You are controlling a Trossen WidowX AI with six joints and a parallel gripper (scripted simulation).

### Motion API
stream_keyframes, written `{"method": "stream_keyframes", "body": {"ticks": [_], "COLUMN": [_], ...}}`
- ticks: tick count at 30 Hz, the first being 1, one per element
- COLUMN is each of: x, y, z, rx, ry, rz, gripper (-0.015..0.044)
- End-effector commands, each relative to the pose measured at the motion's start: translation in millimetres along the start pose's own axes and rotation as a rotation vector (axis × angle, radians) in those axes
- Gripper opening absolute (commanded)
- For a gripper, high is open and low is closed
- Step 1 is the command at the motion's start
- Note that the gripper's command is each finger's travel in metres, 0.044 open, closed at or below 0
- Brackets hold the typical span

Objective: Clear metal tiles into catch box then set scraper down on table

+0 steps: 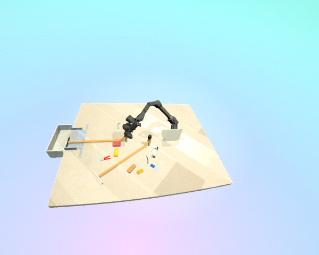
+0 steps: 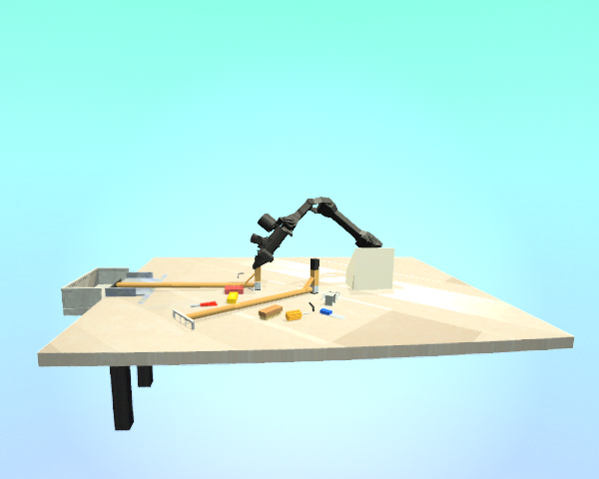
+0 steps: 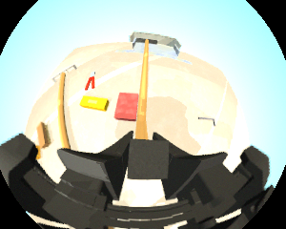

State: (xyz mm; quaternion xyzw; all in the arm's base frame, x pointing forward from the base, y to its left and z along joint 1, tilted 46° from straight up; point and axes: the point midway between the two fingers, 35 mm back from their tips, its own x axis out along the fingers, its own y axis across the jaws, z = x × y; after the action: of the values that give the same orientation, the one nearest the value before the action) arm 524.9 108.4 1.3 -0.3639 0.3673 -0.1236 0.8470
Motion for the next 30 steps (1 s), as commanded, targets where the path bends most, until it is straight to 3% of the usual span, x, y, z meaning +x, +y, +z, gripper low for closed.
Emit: {"method": "stream_keyframes", "body": {"ticks": [1,30], "x": [3.7,-2.0], "y": [-1.0,0.7], "z": [9.1,1.4], "rx": [0.002,0.0], "ry": [-0.01,-0.006], "rz": [0.004,0.002], "gripper": [0.0,0.0]}}
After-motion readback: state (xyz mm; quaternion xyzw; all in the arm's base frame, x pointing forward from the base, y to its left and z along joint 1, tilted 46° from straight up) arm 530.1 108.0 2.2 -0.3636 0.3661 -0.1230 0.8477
